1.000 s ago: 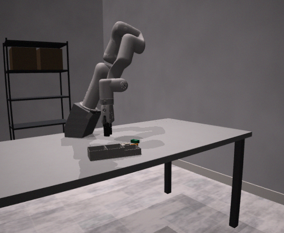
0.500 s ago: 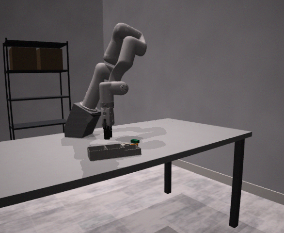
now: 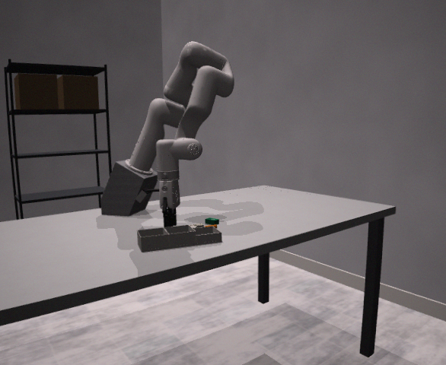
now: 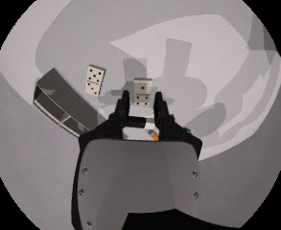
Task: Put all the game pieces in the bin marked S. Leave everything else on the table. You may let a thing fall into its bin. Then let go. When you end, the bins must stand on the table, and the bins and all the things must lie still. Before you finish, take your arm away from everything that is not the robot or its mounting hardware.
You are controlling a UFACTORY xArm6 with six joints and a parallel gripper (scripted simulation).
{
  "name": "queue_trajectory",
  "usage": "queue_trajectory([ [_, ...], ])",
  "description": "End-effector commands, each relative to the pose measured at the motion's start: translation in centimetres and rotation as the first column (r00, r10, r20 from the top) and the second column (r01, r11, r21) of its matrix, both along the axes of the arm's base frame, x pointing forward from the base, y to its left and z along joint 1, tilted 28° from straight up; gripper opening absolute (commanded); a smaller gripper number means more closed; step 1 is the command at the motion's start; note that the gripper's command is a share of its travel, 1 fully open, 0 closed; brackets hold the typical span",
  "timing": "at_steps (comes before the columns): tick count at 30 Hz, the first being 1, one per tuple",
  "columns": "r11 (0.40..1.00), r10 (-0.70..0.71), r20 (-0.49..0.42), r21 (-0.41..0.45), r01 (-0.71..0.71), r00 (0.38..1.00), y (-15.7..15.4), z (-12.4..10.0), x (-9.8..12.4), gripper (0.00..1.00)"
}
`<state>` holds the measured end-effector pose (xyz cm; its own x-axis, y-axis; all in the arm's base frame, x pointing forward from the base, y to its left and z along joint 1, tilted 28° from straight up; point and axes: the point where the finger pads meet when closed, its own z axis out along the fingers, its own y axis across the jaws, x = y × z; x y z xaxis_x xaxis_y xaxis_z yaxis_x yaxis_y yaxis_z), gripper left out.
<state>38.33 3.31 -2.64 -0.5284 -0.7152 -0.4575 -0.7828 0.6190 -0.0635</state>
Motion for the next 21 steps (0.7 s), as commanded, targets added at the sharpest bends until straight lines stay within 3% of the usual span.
queue_trajectory([
  [1, 1.000, -0.001, 0.004, 0.000, 0.001, 1.000, 0.09, -0.26, 0.21, 0.41],
  [21, 1.000, -0.001, 0.004, 0.000, 0.001, 1.000, 0.42, -1.10, 0.45, 0.41],
])
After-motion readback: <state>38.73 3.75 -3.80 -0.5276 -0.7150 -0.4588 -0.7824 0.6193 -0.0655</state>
